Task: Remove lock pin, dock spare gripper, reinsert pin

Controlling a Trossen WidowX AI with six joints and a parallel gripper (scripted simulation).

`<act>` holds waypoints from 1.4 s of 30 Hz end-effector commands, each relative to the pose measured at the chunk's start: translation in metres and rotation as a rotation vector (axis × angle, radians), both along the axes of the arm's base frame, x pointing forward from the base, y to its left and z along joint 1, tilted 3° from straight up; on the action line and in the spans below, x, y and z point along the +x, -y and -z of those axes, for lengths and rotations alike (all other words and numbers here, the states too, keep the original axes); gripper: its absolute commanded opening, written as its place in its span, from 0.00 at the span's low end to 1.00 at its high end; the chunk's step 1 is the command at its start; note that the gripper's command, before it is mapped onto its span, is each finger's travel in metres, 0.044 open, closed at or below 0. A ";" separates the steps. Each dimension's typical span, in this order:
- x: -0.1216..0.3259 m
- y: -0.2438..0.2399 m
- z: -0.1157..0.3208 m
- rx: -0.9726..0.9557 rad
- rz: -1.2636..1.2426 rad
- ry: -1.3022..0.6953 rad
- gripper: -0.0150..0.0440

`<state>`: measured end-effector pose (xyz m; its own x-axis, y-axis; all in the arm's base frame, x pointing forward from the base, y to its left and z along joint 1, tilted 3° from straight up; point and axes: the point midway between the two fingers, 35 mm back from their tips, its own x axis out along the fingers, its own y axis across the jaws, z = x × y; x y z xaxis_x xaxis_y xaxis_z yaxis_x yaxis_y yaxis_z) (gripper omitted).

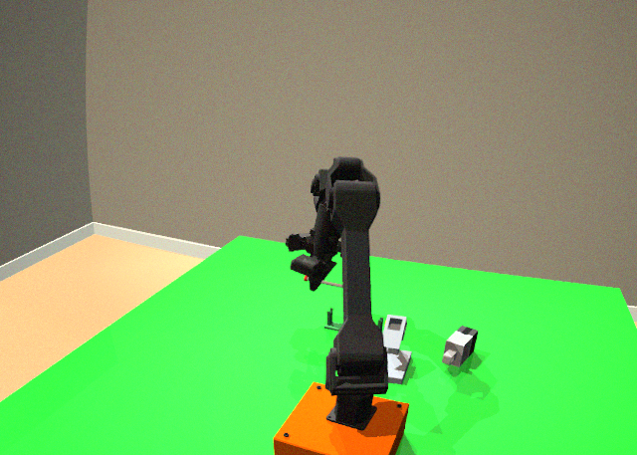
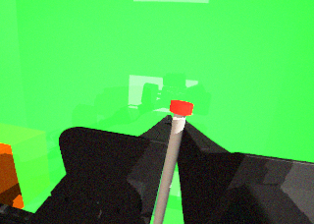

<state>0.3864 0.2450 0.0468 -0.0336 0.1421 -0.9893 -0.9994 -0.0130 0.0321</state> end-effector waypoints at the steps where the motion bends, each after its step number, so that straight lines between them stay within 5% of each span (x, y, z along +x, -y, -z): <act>1: 0.001 0.000 0.005 -0.002 0.006 -0.001 0.25; 42: 0.003 0.002 0.062 0.003 0.004 0.005 0.25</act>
